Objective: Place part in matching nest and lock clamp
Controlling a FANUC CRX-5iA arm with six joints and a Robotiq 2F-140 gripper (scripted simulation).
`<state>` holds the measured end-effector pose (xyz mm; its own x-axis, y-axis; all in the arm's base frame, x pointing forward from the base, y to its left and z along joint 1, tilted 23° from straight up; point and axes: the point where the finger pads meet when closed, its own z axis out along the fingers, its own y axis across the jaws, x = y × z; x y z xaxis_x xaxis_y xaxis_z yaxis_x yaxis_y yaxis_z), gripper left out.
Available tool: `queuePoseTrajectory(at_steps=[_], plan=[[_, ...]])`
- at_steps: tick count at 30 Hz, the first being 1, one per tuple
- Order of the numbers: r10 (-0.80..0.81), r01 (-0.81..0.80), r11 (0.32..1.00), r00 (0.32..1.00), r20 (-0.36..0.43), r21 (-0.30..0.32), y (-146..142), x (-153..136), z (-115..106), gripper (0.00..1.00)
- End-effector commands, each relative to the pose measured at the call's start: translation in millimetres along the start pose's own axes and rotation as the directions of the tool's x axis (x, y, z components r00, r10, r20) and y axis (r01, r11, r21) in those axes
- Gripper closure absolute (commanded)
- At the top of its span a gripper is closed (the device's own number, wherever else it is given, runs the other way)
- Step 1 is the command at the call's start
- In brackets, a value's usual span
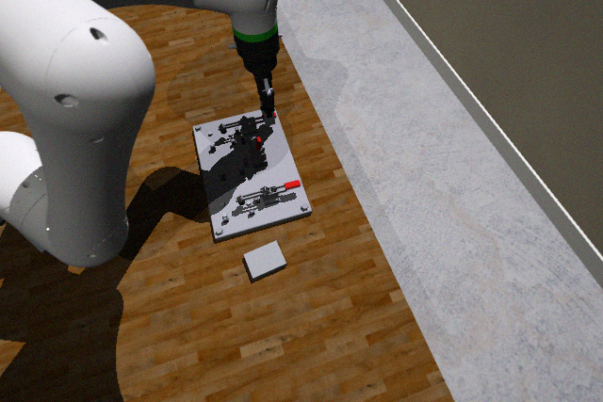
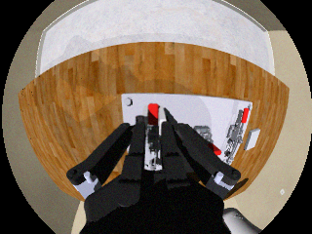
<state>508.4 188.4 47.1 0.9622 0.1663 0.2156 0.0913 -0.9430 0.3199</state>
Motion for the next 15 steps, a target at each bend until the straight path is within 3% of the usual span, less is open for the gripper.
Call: queuePoseTrajectory(at_steps=[1, 15], plan=[[0.0, 0.0, 1.0, 1.0, 0.0, 0.0, -0.1, 0.1, -0.2, 1.0], [0.0, 0.0, 1.0, 1.0, 0.0, 0.0, -0.1, -0.9, -2.9, 1.0]])
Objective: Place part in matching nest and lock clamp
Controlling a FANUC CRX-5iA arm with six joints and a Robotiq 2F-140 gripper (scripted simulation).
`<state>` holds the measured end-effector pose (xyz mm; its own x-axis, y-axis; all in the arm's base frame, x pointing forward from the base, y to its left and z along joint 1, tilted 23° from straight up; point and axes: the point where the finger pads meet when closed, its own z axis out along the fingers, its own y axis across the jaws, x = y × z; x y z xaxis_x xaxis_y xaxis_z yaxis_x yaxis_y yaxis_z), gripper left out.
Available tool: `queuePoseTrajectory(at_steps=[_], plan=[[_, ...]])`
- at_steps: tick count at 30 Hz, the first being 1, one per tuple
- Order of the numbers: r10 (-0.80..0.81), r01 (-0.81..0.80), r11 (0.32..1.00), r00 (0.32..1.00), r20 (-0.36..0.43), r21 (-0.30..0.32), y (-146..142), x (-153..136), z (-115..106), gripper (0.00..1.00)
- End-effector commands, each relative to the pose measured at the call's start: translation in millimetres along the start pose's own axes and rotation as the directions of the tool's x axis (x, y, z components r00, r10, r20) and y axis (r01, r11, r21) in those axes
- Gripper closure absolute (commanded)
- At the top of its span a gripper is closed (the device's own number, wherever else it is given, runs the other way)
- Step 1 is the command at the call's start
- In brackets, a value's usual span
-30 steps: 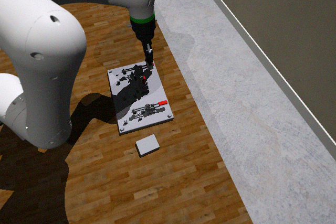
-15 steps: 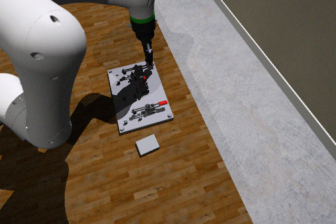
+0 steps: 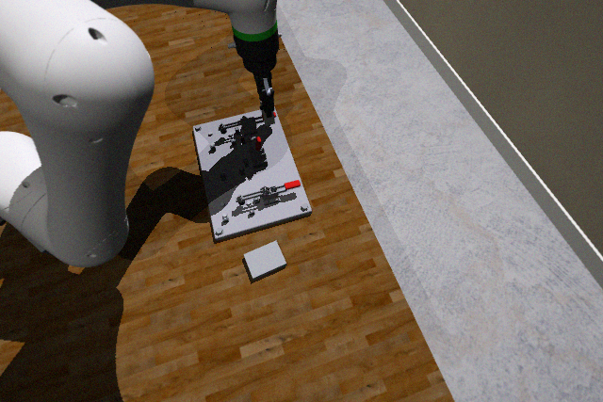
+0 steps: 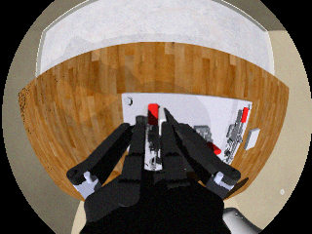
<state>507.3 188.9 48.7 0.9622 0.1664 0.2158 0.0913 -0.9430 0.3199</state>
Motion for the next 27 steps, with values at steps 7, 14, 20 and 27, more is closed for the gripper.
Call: queuePoseTrajectory(at_steps=[7, 14, 20, 27], plan=[[0.0, 0.0, 1.0, 1.0, 0.0, 0.0, -0.1, -1.9, -5.1, 1.0], [0.0, 0.0, 1.0, 1.0, 0.0, 0.0, -0.1, -4.0, -8.8, 1.0], [0.0, 0.0, 1.0, 1.0, 0.0, 0.0, -0.1, -7.5, -13.7, 1.0], [0.0, 0.0, 1.0, 1.0, 0.0, 0.0, -0.1, -12.8, -19.4, 1.0]])
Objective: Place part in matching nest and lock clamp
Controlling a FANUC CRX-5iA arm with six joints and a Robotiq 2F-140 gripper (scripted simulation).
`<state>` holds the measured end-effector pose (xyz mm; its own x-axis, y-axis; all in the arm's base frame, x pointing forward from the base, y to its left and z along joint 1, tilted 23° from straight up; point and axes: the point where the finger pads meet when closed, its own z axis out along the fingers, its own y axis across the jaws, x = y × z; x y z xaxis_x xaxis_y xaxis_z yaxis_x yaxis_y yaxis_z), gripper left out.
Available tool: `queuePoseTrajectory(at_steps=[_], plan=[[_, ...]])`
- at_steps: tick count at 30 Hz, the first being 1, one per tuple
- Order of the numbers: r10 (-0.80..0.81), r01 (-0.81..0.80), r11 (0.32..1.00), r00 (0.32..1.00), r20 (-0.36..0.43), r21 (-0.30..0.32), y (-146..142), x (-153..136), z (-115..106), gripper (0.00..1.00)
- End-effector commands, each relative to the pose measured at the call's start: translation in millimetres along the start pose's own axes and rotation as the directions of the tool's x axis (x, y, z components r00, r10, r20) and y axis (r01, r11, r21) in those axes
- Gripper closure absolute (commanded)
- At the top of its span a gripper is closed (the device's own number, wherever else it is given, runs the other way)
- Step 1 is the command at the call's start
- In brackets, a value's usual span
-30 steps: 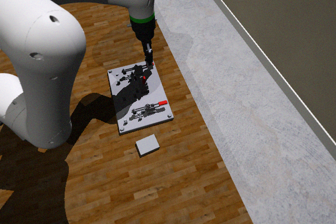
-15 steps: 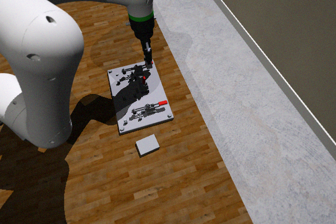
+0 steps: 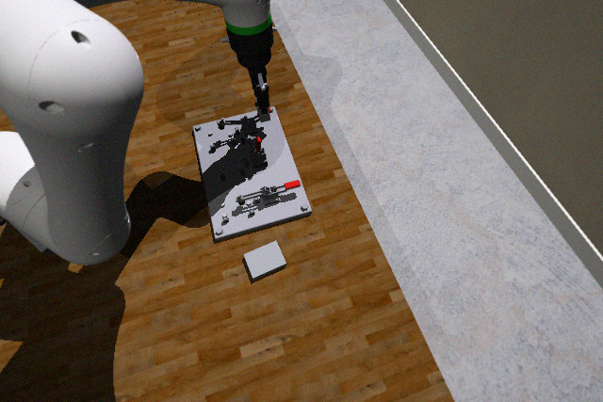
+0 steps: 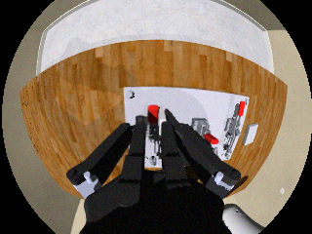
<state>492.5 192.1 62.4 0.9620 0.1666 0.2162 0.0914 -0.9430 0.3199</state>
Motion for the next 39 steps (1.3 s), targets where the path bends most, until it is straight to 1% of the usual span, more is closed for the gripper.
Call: queuePoseTrajectory(at_steps=[1, 19, 39], plan=[[0.0, 0.0, 1.0, 1.0, 0.0, 0.0, -0.1, -3.0, -2.8, 1.0], [0.0, 0.0, 1.0, 1.0, 0.0, 0.0, -0.1, -19.3, -11.7, 1.0], [0.0, 0.0, 1.0, 1.0, 0.0, 0.0, -0.1, -32.6, -13.8, 1.0]])
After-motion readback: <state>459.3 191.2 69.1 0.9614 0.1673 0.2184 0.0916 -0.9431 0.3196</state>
